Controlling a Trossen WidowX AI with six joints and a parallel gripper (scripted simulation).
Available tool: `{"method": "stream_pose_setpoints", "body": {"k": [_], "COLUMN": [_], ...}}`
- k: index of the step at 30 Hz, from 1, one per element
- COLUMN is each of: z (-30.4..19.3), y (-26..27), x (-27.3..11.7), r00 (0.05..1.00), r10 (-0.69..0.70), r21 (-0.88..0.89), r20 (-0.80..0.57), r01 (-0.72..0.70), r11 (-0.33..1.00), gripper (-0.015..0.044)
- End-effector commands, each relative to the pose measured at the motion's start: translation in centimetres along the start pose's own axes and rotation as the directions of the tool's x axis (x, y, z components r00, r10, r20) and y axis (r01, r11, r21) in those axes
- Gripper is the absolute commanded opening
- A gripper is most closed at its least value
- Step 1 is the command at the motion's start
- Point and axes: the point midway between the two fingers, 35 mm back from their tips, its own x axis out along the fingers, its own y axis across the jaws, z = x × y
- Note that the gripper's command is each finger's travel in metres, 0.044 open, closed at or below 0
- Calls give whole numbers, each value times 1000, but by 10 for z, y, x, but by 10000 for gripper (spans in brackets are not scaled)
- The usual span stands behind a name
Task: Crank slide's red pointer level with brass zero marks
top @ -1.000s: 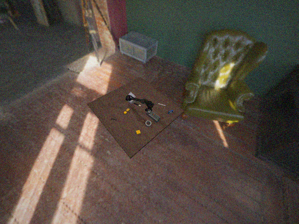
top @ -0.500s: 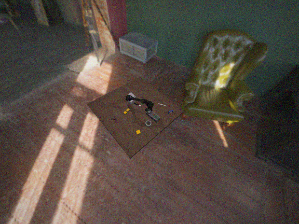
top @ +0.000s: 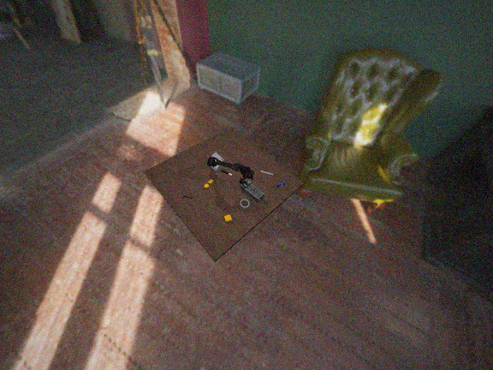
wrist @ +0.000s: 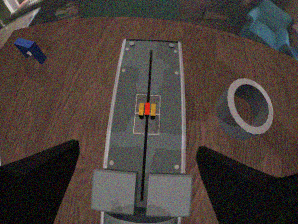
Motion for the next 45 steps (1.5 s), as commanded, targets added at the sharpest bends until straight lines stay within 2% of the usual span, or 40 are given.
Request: {"method": "stream_pose_setpoints", "body": {"k": [1,17,35,45], "z": [0,0,0,0], "y": [0,0,0,0], "x": [0,0,0,0], "r00": [1000,1000,1000,1000], "r10": [-1,-1,0,0], "r21": [0,0,0,0], "r20": [0,0,0,0], "r01": [1,1,0,0], "r11": [1000,1000,1000,1000], "gripper": [414,0,0,262]}}
